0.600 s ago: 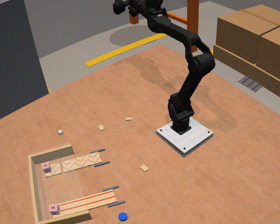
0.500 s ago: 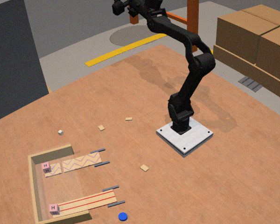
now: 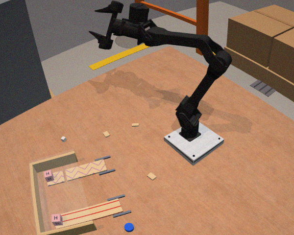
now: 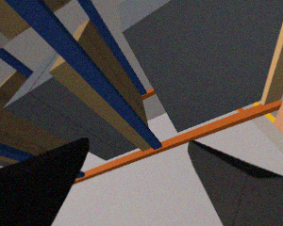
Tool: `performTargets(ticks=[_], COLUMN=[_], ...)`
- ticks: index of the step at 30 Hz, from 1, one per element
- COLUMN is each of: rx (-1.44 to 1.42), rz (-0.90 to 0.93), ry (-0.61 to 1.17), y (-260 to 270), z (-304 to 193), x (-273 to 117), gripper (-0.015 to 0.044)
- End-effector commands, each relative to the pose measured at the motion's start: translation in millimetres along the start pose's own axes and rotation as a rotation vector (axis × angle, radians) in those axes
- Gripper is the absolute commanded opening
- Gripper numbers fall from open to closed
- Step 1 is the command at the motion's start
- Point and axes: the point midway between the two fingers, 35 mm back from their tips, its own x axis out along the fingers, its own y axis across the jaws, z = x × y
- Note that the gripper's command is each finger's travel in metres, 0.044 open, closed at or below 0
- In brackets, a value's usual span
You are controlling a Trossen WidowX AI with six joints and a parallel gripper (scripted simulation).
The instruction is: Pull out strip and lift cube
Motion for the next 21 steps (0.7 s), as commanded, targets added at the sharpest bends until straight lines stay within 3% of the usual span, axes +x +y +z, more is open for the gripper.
performTargets(ticks=[1, 11, 21], rx=[-0.298, -0.852, -1.405], rz=[-0.174, -0.362, -0.392], ry=[0.105, 0.42, 0.878], y=[-65, -161, -244], z=[-41, -107, -159], x=[-5, -45, -121], gripper=[0.04, 0.04, 0.04])
